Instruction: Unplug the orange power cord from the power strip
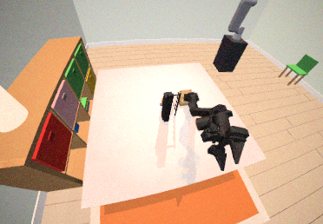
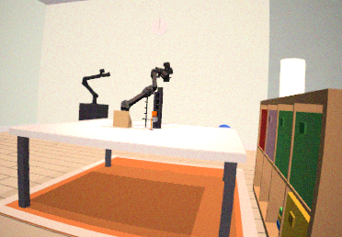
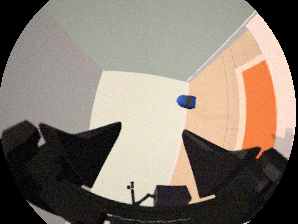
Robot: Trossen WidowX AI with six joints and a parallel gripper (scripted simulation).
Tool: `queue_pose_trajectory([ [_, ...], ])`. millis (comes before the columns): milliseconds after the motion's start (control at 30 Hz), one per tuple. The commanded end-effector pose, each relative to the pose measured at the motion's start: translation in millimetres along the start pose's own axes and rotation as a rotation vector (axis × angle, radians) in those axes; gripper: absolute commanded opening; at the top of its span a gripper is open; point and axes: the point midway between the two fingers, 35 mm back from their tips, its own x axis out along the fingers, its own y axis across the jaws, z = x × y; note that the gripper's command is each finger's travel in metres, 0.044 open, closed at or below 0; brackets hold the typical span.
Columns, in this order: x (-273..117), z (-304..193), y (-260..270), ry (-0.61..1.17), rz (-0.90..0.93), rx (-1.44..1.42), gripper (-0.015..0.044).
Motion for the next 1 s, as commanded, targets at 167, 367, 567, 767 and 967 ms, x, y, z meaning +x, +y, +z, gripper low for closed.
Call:
queue_pose_trajectory([
  [167, -8.6, -37.2, 17.9, 0.083, 0.074, 0.013, 0.0242],
  [367, -30.4, -95.1, 48.7, 0.241, 0.193, 0.068, 0.016],
  [567, -75.3, -157.1, 91.8, 0.451, 0.346, 0.167, 0.016],
  [767, -136.7, -200.5, 137.0, 0.657, 0.499, 0.274, 0.016],
  [967, -209.5, -221.9, 180.9, 0.856, 0.657, 0.389, 0.016],
])
